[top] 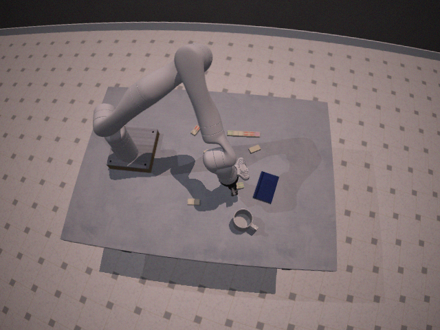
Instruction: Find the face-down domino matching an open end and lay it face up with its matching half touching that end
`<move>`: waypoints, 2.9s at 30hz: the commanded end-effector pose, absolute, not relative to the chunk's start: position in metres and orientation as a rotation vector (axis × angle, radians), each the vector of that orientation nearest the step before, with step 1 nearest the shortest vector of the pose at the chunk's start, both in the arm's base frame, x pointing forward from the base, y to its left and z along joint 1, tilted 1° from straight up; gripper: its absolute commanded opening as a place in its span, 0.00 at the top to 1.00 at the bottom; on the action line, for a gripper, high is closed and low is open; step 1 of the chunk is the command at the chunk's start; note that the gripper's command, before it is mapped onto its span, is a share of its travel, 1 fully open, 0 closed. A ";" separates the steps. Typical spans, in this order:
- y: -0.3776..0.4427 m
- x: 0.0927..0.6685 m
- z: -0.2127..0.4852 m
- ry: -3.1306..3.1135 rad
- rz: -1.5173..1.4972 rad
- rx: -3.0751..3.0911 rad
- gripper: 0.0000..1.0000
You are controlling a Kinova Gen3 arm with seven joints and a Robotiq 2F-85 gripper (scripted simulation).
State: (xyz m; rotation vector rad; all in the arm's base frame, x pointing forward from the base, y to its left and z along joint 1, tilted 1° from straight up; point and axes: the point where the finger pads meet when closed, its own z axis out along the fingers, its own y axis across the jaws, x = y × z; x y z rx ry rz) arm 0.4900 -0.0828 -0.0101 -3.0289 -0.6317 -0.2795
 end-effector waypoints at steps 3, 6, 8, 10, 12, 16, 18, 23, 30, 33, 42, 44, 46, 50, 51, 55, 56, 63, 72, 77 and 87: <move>-0.082 0.489 -0.014 -0.634 -0.279 -3.027 0.67; -0.082 0.489 -0.015 -0.634 -0.279 -3.027 0.67; -0.082 0.489 -0.015 -0.634 -0.279 -3.027 0.67; -0.082 0.489 -0.016 -0.634 -0.279 -3.027 0.67; -0.082 0.488 -0.017 -0.634 -0.279 -3.027 0.67; -0.082 0.488 -0.018 -0.634 -0.279 -3.027 0.67; -0.083 0.488 -0.018 -0.634 -0.279 -3.027 0.67; -0.083 0.488 -0.019 -0.634 -0.279 -3.027 0.67; -0.083 0.488 -0.021 -0.634 -0.279 -3.027 0.67; -0.083 0.488 -0.021 -0.634 -0.279 -3.027 0.67; -0.083 0.488 -0.021 -0.634 -0.279 -3.027 0.67; -0.083 0.488 -0.022 -0.634 -0.279 -3.027 0.67; -0.083 0.488 -0.022 -0.634 -0.279 -3.027 0.67; -0.083 0.488 -0.022 -0.634 -0.279 -3.027 0.67; -0.083 0.488 -0.022 -0.634 -0.279 -3.027 0.67; -0.083 0.488 -0.022 -0.634 -0.279 -3.027 0.67; -0.083 0.488 -0.022 -0.634 -0.279 -3.027 0.67; -0.083 0.488 -0.022 -0.634 -0.279 -3.027 0.67; -0.083 0.488 -0.022 -0.634 -0.279 -3.027 0.67; -0.083 0.488 -0.022 -0.634 -0.279 -3.027 0.67; -0.083 0.488 -0.022 -0.634 -0.279 -3.027 0.53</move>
